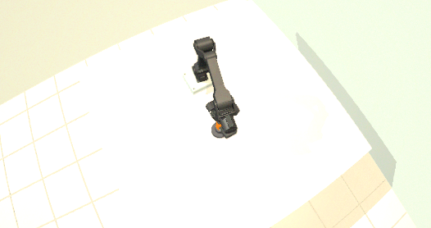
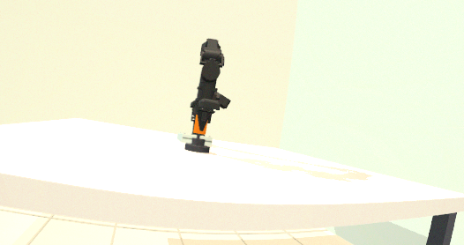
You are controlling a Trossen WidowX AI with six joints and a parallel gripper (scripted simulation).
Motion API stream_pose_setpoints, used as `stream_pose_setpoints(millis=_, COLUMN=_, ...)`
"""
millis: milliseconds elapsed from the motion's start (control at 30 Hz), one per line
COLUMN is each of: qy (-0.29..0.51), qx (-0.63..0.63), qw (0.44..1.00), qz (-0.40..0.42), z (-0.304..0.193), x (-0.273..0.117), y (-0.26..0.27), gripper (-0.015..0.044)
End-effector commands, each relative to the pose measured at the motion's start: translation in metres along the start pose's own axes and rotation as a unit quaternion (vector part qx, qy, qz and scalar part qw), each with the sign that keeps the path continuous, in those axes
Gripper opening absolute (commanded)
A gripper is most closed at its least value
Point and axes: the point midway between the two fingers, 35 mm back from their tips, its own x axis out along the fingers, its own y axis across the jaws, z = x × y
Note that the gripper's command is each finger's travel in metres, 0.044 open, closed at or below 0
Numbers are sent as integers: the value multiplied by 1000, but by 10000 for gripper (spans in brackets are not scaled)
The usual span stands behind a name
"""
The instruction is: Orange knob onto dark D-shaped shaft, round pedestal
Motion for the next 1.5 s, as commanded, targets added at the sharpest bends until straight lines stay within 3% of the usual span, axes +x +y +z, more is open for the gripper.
stream_pose_setpoints(millis=0, qy=1, qx=-3, qw=1000, qz=-1, z=0, x=0, y=0, gripper=0)
stream_pose_setpoints(millis=667, qy=1, qx=-3, qw=1000, qz=-1, z=0, x=-4, y=-1, gripper=0)
stream_pose_setpoints(millis=933, qy=1, qx=-107, qw=994, qz=-1, z=0, x=-2, y=-1, gripper=0)
stream_pose_setpoints(millis=1467, qy=1, qx=-107, qw=994, qz=-1, z=0, x=1, y=-1, gripper=0)
